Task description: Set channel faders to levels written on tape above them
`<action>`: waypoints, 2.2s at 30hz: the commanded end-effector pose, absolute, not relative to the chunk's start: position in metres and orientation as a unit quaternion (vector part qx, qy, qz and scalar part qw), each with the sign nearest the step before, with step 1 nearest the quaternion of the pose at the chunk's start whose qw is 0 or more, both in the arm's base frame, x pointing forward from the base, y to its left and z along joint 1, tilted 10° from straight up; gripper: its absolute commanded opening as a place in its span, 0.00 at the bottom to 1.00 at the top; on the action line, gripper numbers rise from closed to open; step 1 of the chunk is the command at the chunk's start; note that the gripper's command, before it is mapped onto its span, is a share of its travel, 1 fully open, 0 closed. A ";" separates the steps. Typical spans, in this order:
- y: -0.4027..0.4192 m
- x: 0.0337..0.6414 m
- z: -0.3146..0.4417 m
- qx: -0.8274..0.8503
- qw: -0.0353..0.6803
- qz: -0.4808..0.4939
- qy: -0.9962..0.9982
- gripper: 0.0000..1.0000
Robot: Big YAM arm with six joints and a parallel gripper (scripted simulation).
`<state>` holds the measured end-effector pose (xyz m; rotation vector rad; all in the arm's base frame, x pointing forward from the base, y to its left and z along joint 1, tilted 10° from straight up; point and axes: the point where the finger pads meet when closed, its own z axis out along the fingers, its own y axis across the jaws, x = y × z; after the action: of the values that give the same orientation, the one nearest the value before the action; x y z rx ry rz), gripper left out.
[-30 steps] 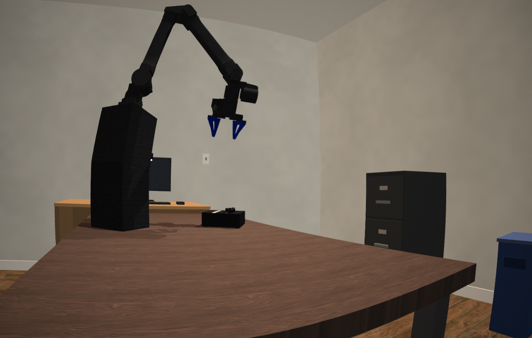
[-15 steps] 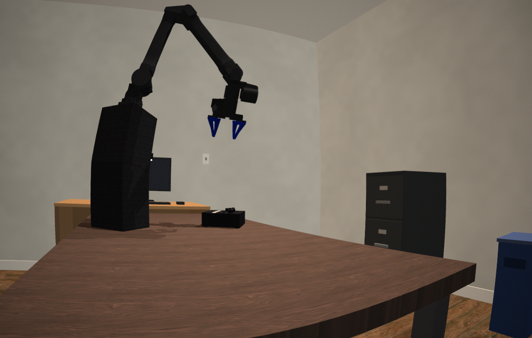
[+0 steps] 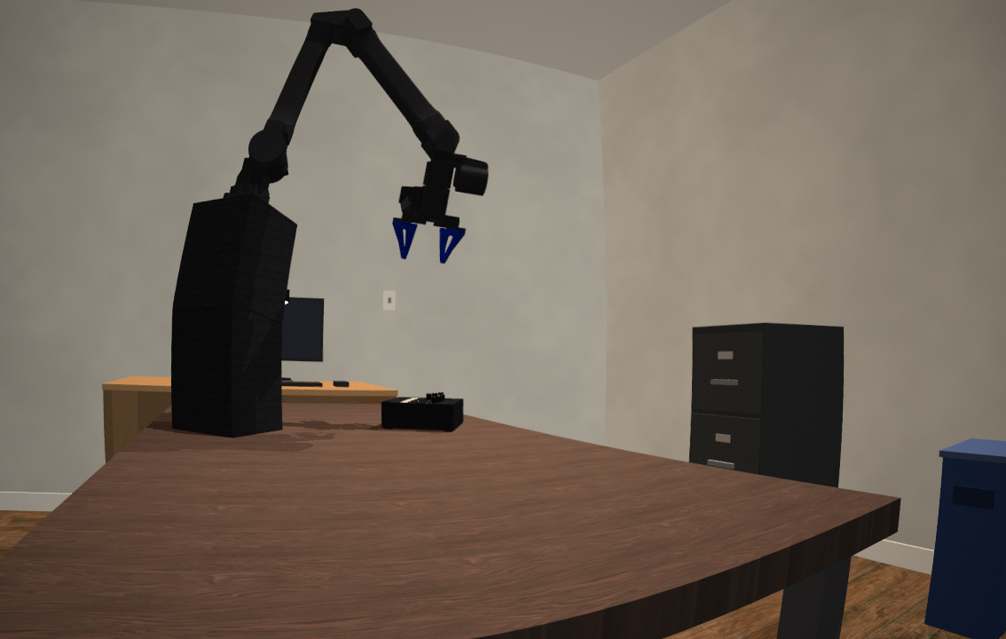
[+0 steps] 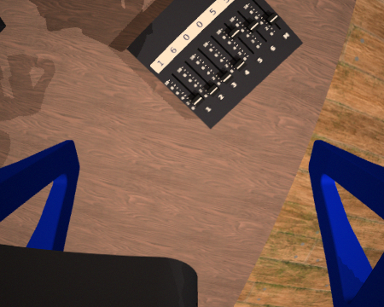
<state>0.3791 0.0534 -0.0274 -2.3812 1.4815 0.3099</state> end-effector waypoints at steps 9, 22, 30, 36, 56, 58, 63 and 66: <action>0.051 0.394 -0.021 -0.834 0.167 0.100 0.517 1.00; 0.051 0.394 -0.021 -0.834 0.167 0.100 0.517 1.00; 0.059 0.398 -0.030 -0.815 0.159 0.100 0.548 1.00; 0.068 0.404 -0.050 -0.742 0.135 0.104 0.648 1.00; 0.107 0.406 -0.139 -0.413 0.066 0.100 0.903 1.00; 0.110 0.402 -0.153 -0.373 0.057 0.098 0.921 1.00; 0.117 0.402 -0.168 -0.267 0.055 0.087 0.958 1.00; 0.119 0.402 -0.172 -0.203 0.054 0.081 0.974 1.00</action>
<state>0.3944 0.1133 -0.1688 -0.9620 2.8746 0.2718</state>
